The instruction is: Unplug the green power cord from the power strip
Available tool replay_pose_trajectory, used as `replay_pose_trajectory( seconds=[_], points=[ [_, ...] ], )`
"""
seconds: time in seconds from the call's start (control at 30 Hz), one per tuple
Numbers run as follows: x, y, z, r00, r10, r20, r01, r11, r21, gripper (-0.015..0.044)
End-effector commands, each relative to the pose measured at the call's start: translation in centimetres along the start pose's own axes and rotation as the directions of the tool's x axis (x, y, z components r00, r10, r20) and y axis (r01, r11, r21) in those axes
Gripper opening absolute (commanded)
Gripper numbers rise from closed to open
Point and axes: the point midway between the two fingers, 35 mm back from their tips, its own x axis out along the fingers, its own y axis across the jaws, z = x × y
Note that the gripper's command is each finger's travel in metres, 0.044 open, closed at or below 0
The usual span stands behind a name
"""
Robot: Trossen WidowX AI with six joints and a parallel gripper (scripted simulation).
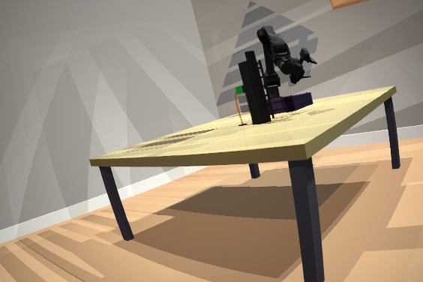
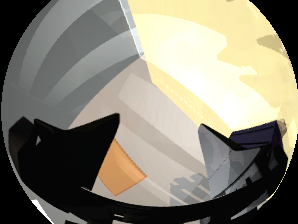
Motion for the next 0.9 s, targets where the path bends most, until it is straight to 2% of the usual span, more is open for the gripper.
replay_pose_trajectory(
  seconds=[0.0, 0.1, 0.27, 0.43, 0.57, 0.7, 0.87],
  points=[
    [0.0, 0.0, 0.0, 1.0, -0.001, 0.002, 0.001, 1.0, -0.006, 0.0374],
    [-0.5, 0.1, 0.2, 0.999, -0.021, 0.04, 0.025, 0.995, -0.093, 0.0295],
    [-2.5, 0.8, 0.9, 0.978, -0.072, 0.194, 0.142, 0.917, -0.374, 0.0164],
    [-5.1, 2.0, 1.7, 0.923, -0.087, 0.375, 0.308, 0.751, -0.584, 0.016],
    [-7.6, 3.3, 2.1, 0.85, -0.07, 0.522, 0.461, 0.579, -0.672, 0.016],
    [-10.6, 4.9, 2.2, 0.747, -0.028, 0.665, 0.62, 0.391, -0.68, 0.016],
    [-15.0, 7.3, 1.5, 0.571, 0.058, 0.819, 0.803, 0.168, -0.571, 0.016]
  ],
)
